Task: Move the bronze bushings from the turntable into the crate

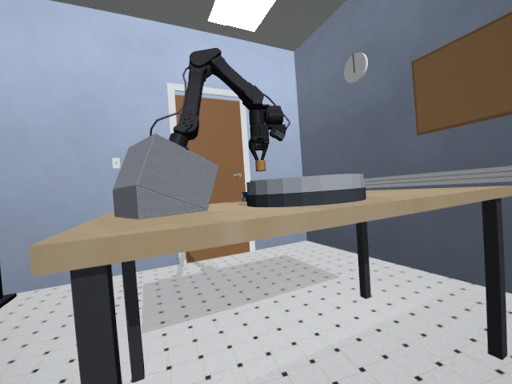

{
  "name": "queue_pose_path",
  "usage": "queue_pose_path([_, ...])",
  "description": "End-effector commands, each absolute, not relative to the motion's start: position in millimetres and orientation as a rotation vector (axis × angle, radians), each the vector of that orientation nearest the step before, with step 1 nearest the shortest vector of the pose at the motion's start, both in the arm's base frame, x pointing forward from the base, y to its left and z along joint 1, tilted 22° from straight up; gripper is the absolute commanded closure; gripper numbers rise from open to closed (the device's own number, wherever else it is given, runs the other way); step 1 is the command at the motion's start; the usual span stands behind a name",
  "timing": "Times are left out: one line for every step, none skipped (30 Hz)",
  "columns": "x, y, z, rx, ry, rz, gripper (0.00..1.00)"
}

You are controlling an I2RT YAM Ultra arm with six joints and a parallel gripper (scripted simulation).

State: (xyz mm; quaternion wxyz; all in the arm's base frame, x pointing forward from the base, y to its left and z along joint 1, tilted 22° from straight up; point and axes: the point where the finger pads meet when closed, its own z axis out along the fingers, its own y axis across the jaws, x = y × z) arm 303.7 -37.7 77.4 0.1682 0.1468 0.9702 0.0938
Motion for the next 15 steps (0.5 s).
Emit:
queue_pose_path([315, -36, 87, 0.357, 2.779, 0.241, 1.00])
queue_pose_path([318, -34, 89, 0.343, 2.781, 0.238, 1.00])
queue_pose_path([318, -34, 89, 0.343, 2.781, 0.238, 1.00])
queue_pose_path([318, -34, 89, 0.343, 2.781, 0.238, 1.00])
queue_pose_path([321, -33, 91, 0.329, 2.783, 0.236, 1.00])
queue_pose_path([325, -32, 93, 0.314, 2.784, 0.233, 1.00])
queue_pose_path([328, -31, 95, 0.298, 2.786, 0.229, 1.00])
queue_pose_path([332, -29, 97, 0.282, 2.788, 0.226, 1.00])
queue_pose_path([336, -28, 100, 0.265, 2.789, 0.223, 1.00])
queue_pose_path([340, -26, 102, 0.248, 2.791, 0.220, 1.00])
queue_pose_path([344, -24, 104, 0.230, 2.792, 0.216, 1.00])
queue_pose_path([348, -22, 107, 0.212, 2.793, 0.213, 1.00])
queue_pose_path([352, -20, 109, 0.194, 2.795, 0.209, 1.00])
queue_pose_path([356, -18, 112, 0.175, 2.796, 0.205, 1.00])
queue_pose_path([360, -16, 114, 0.155, 2.797, 0.201, 1.00])
